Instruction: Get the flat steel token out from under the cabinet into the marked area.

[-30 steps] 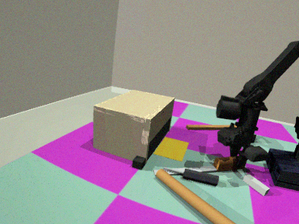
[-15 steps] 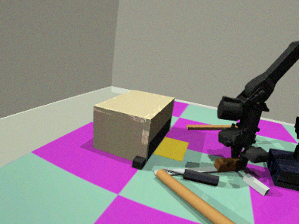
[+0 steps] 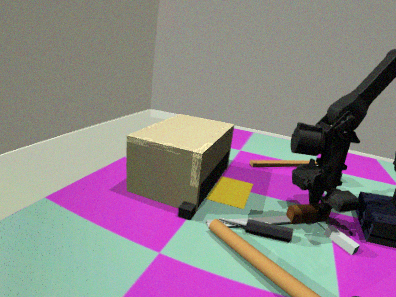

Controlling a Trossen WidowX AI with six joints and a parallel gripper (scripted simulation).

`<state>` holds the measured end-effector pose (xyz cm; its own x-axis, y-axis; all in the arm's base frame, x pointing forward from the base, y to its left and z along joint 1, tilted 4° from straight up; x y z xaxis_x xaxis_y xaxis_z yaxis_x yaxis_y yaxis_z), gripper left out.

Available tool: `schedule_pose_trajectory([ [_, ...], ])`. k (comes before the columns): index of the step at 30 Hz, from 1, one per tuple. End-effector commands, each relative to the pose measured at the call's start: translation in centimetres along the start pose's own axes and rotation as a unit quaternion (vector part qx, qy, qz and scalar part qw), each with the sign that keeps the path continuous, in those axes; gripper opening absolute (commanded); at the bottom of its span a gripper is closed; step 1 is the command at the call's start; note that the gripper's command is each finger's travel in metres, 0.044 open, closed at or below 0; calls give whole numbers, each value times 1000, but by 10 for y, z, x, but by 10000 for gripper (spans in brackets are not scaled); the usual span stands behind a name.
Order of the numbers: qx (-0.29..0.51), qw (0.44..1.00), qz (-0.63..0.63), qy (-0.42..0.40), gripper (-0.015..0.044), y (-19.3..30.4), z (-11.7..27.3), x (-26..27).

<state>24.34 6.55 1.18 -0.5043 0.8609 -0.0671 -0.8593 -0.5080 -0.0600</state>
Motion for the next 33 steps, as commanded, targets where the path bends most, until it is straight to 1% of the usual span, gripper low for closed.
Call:
schedule_pose_trajectory([
  [1, -2, 1000, 8, -4, 0, 0, 0, 5],
  [33, -2, 1000, 8, -4, 0, -3, 0, 10],
])
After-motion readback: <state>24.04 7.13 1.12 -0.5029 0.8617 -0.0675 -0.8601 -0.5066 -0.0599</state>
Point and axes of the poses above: the point midway between the two fingers, 35 mm back from their tips, its own z axis back along the fingers, its own x axis across the jaws, y = z × x, the point moved 1 cm from there along z, back along the fingers, and after that the axes turned 3 degrees about -z, right-handed, at the moved point
